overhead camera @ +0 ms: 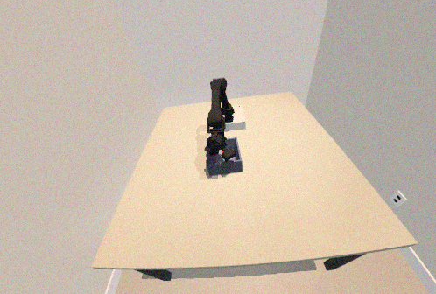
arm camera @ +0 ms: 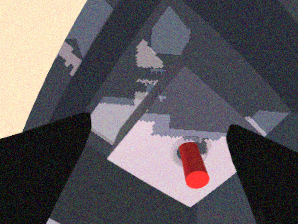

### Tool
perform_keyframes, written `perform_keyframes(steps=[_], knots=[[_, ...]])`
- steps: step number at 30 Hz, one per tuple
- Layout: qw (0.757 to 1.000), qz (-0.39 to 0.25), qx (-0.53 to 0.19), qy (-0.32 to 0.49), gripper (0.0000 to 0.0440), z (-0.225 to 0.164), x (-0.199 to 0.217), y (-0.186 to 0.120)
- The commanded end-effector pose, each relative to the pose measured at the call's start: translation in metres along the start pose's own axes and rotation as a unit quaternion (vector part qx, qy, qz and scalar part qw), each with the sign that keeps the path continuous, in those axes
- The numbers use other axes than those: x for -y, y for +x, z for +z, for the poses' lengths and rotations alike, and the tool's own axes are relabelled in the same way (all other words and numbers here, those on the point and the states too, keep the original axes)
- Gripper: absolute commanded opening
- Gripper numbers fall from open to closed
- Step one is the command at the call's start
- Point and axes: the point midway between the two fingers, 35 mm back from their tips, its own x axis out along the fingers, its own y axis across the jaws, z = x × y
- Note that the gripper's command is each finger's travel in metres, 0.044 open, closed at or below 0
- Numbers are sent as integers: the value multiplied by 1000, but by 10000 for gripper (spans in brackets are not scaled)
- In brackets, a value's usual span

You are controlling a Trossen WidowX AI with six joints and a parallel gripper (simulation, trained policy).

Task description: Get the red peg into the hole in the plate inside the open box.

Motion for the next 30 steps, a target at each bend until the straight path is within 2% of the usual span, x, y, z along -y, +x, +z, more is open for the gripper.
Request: perform_keyframes(steps=[1, 15, 30], knots=[[1000, 9, -10, -3, 440, 5, -8, -2], [996, 83, -12, -31, 440, 23, -57, -28], [996, 86, -12, -32, 440, 23, -59, -29]])
